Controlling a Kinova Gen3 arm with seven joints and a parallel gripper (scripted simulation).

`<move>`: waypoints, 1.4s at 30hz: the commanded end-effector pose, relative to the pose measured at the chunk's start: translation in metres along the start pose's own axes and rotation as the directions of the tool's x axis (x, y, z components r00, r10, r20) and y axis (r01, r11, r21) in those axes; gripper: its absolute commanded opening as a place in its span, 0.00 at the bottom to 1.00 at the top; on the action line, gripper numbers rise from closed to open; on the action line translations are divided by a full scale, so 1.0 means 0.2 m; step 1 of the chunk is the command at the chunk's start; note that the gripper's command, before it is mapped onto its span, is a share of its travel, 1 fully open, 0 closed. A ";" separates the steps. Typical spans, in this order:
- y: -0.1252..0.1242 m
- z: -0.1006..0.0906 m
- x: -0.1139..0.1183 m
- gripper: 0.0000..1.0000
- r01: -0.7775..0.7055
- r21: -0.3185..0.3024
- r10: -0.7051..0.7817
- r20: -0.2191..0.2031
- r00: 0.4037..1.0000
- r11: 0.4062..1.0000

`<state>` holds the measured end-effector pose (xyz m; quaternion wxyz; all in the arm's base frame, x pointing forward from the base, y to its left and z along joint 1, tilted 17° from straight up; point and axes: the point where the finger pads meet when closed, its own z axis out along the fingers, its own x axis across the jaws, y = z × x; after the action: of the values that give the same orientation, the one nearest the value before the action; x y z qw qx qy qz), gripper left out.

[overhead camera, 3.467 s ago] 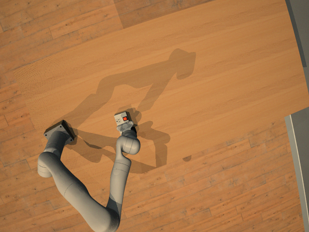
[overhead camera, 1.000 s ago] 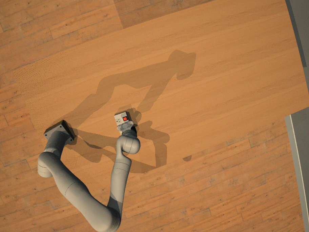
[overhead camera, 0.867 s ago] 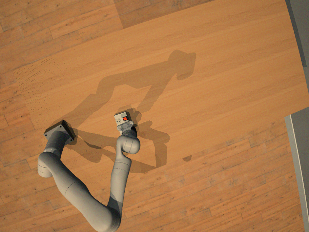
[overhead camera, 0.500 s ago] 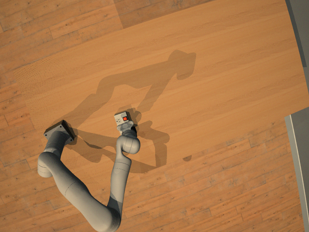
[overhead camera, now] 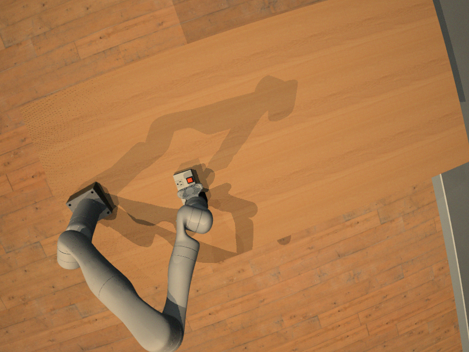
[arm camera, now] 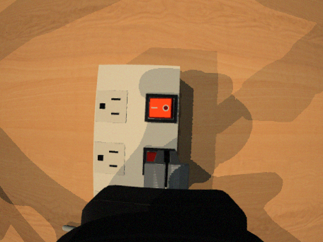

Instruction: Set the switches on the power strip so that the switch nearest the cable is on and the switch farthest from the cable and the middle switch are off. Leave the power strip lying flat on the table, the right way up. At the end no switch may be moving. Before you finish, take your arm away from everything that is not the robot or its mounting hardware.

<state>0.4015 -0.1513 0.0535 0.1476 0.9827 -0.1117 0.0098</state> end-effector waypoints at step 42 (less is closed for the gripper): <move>0.00 -0.19 0.00 0.00 0.000 0.001 0.000 0.001 1.000 1.000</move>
<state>0.4013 -0.1400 0.0891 0.1465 0.9828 -0.1119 0.0083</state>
